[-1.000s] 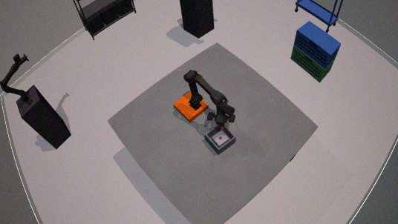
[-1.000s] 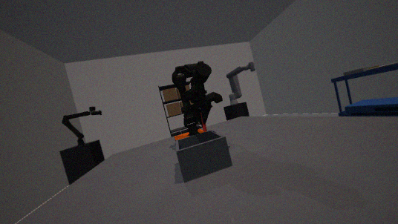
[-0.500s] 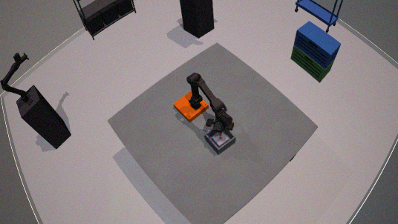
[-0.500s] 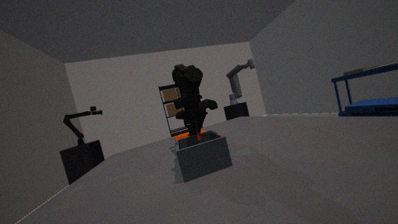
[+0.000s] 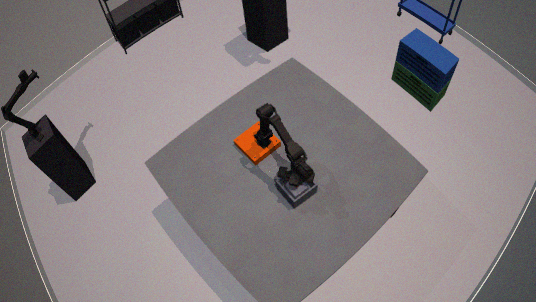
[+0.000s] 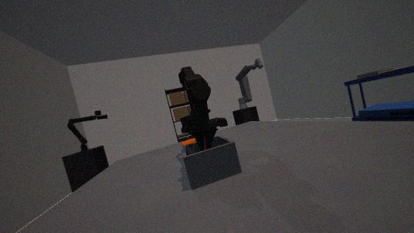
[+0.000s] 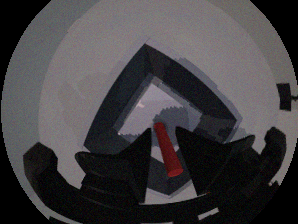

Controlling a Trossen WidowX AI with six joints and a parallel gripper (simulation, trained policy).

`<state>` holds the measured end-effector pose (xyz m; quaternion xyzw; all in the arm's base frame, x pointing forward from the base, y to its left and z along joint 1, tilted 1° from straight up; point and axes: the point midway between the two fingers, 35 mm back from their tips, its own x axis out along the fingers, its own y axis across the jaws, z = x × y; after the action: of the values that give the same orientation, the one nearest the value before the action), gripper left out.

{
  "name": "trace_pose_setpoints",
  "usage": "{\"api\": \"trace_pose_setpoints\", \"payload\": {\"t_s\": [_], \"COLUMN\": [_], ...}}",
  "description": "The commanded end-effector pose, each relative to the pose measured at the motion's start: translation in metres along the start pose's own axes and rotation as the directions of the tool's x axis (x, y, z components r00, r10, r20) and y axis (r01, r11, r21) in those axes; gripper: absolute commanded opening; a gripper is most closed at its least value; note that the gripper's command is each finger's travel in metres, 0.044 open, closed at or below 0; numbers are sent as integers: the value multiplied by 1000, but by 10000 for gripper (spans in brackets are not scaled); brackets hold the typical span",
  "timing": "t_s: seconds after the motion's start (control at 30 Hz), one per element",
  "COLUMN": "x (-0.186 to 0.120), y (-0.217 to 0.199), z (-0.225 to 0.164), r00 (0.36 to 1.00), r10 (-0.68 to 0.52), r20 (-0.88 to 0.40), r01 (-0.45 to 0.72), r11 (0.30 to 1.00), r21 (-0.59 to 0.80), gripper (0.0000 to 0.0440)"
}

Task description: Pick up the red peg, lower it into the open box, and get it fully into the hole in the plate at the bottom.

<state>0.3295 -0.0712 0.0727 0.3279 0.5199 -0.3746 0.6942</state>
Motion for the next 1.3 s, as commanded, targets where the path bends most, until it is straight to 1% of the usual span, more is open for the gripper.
{"api": "trace_pose_setpoints", "payload": {"t_s": [0.0, 0.37, 1.27], "x": [3, 1, -7], "y": [1, 8, 12], "z": [1, 7, 18], "r00": [1000, 999, 997], "r10": [-10, -33, -70], "r20": [-12, -25, -34], "r01": [10, 31, 63], "r11": [1000, 997, 981], "r21": [-19, -75, -182], "gripper": [148, 152, 180]}}
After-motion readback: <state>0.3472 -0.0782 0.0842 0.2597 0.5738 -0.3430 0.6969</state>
